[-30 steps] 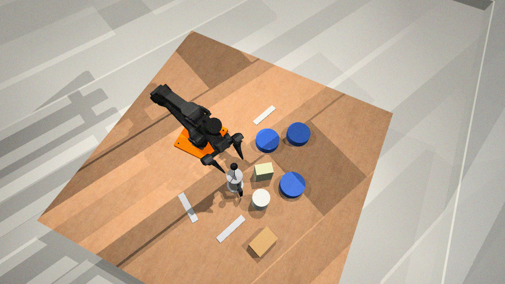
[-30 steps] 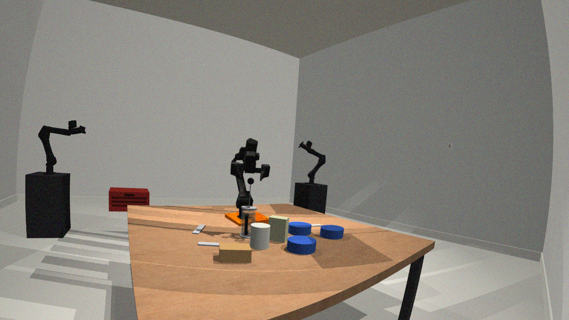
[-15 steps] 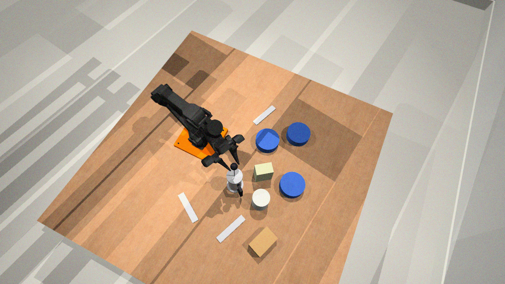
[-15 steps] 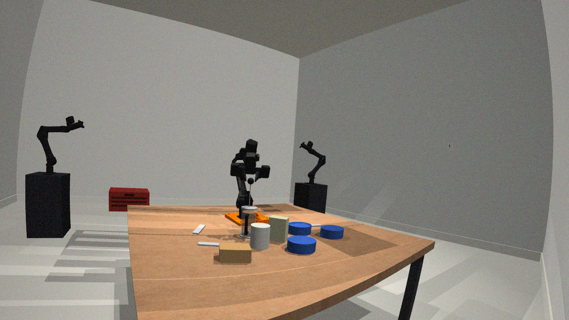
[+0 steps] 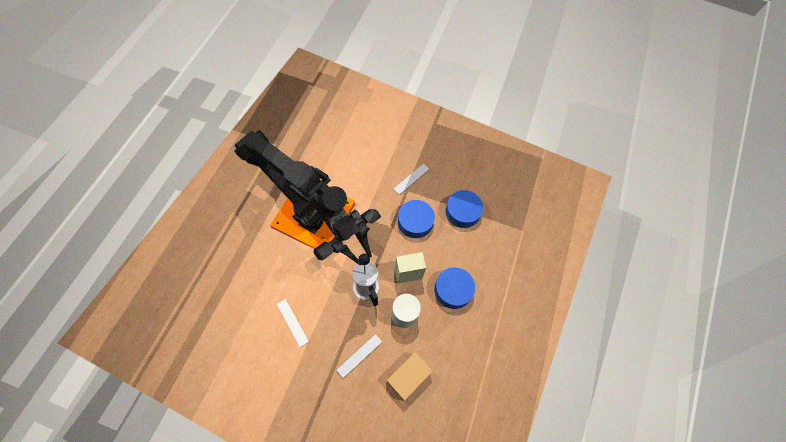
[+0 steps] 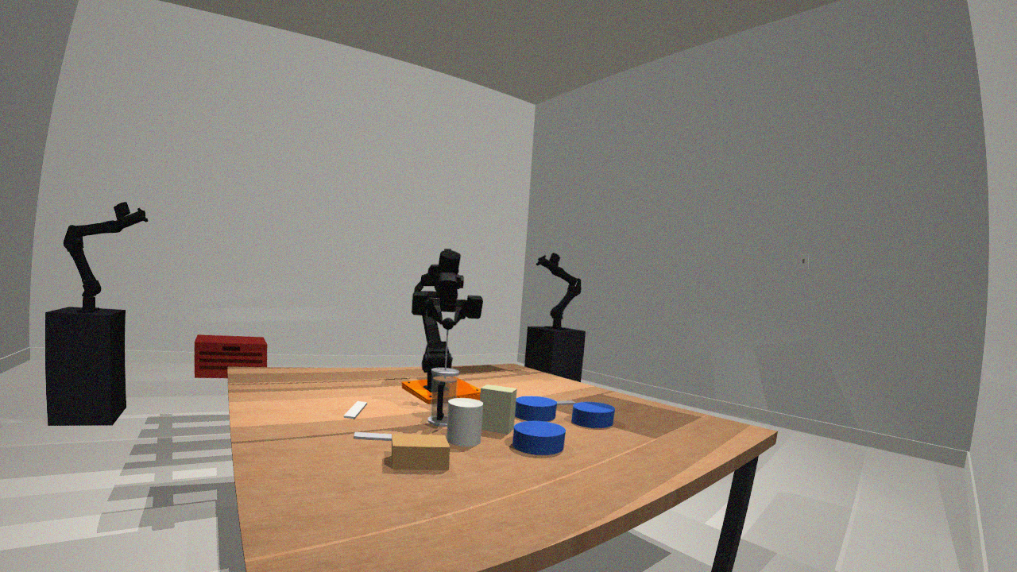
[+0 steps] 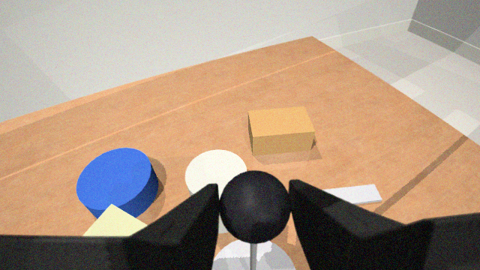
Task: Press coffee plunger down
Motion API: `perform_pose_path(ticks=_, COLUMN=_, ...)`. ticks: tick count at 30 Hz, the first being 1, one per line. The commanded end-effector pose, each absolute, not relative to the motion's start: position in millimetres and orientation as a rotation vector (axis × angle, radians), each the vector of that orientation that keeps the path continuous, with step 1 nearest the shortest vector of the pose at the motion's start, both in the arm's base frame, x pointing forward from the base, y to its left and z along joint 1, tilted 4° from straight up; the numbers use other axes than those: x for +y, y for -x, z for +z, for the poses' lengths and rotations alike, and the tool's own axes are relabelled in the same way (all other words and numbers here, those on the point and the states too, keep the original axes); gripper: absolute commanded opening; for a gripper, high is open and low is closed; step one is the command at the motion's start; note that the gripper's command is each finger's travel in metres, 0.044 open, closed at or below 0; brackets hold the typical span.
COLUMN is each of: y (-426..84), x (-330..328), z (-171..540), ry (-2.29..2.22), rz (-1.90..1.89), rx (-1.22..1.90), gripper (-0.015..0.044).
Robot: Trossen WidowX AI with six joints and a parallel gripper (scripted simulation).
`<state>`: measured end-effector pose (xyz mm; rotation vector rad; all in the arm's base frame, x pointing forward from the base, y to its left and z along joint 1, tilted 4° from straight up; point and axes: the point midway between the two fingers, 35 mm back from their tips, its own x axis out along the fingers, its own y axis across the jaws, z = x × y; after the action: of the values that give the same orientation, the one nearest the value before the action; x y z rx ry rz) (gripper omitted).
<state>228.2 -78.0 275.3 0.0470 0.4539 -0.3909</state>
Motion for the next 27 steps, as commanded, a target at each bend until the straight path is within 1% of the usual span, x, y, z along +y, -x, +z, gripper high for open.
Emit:
perform_pose_path(ticks=1, y=-229, x=-79, z=269, ry=-0.042, rz=-0.389, rx=0.456, gripper=0.0123)
perform_pose_path(ticks=27, y=-235, x=-83, z=229, ry=-0.041, rz=-0.389, rx=0.456, gripper=0.0123)
